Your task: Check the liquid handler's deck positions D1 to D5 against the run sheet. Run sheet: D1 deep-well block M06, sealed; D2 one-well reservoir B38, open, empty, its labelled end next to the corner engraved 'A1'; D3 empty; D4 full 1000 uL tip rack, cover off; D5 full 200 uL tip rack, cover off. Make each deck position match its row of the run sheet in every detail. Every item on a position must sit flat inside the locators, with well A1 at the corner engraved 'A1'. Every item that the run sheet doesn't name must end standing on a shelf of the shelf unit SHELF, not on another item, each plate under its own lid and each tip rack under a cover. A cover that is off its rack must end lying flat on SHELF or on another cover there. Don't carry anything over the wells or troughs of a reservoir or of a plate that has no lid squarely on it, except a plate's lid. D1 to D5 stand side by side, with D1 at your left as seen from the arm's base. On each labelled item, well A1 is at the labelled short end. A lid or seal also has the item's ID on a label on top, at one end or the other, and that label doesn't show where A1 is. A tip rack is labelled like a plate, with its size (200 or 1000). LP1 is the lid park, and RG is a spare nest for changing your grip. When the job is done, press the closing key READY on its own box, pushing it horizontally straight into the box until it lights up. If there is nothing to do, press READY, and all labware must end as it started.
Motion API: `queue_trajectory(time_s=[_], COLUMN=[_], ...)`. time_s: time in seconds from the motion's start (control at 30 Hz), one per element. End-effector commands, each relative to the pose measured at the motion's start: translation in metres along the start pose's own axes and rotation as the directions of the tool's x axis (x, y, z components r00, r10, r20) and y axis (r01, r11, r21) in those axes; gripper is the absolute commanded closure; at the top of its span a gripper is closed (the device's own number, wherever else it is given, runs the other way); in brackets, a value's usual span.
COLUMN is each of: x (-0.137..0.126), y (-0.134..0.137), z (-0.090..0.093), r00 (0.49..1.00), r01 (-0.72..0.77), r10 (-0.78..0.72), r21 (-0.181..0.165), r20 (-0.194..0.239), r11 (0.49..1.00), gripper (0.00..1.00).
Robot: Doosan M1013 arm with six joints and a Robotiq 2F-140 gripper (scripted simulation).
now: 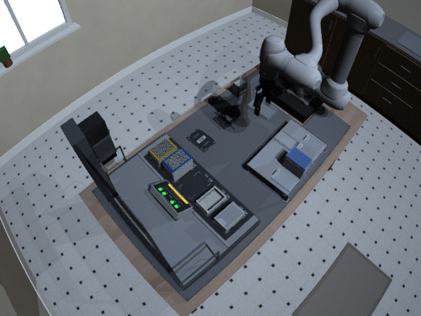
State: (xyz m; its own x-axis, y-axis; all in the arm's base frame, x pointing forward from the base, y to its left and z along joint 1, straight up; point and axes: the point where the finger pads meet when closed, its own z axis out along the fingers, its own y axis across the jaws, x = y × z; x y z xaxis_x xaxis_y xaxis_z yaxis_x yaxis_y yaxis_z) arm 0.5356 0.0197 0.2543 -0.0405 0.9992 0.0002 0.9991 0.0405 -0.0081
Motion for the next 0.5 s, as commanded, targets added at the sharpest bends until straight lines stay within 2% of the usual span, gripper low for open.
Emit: queue_trajectory(time_s=[0.0,0.1,0.47], x=[0.000,0.000,0.002], y=[-0.021,-0.026,-0.083], z=[0.000,0.000,0.001], r00=[1.000,1.000,1.000], r01=[0.006,0.006,0.006], r10=[-0.006,-0.006,-0.006], r21=[-0.003,-0.003,0.003], r20=[-0.003,-0.003,-0.003], r11=[1.000,1.000,1.000], gripper=[0.90,0.90,0.90])
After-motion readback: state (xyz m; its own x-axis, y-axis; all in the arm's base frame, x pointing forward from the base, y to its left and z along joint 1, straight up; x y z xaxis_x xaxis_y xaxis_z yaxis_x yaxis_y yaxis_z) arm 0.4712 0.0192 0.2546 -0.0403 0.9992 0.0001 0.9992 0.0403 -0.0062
